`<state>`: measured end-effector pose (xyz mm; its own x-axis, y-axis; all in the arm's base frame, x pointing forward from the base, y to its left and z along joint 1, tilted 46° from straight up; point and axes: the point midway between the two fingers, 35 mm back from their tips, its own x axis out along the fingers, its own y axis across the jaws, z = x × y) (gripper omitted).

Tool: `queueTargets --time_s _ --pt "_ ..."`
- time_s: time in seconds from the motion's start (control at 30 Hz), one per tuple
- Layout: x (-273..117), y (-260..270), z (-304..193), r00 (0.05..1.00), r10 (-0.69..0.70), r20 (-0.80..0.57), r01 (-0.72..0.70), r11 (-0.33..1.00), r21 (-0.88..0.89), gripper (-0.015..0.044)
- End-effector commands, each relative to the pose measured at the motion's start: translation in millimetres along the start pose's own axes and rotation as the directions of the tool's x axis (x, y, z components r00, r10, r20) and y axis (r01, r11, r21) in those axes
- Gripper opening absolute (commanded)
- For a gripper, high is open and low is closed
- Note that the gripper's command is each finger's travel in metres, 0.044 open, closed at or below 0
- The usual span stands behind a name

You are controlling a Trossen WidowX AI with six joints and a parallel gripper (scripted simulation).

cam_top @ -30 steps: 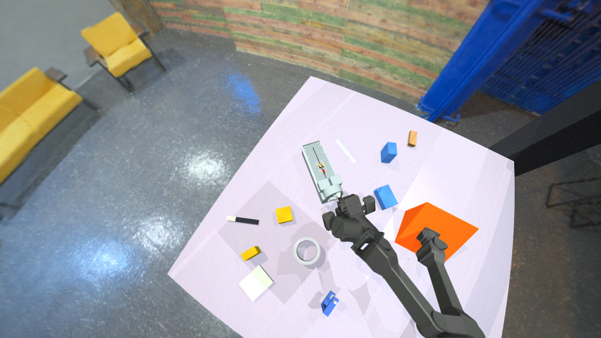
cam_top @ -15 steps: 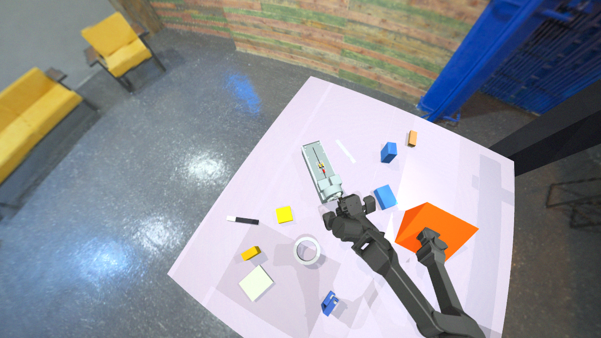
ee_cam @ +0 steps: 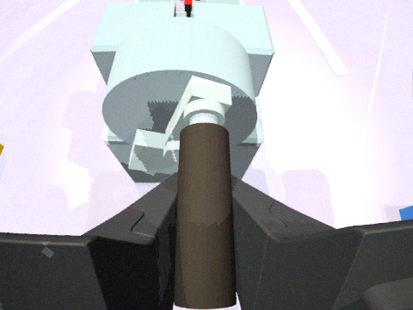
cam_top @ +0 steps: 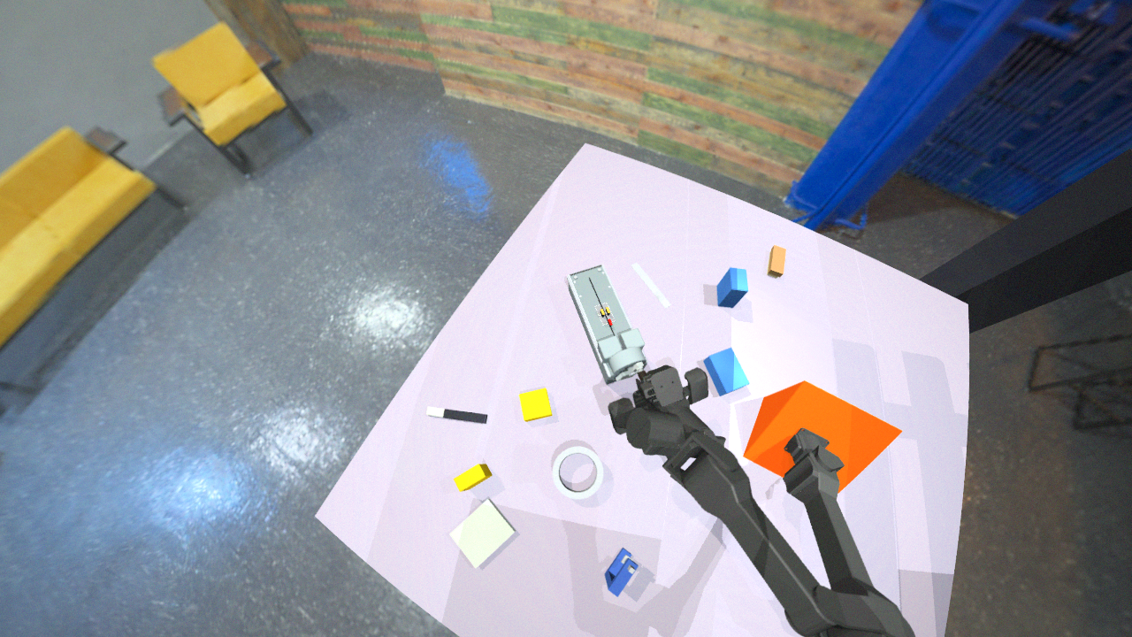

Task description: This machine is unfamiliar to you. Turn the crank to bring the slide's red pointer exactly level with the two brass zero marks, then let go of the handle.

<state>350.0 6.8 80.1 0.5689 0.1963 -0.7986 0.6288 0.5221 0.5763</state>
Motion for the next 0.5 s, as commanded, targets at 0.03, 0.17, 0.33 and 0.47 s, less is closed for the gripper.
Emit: queueTargets --time_s 0.03,0.17,0.33,0.47 --pt "2.3 -8.9 -2.4 1.000 -0.021 -0.005 0.021 1.000 0.006 0.0000" --pt "2.7 -9.4 -2.6 1.000 -0.021 -0.005 0.021 1.000 0.006 0.0000" --pt "3.1 -10.0 -3.0 1.000 -0.021 -0.005 0.021 1.000 0.006 0.0000" --pt "3.5 -10.5 -3.3 1.000 -0.021 -0.005 0.021 1.000 0.006 0.0000"
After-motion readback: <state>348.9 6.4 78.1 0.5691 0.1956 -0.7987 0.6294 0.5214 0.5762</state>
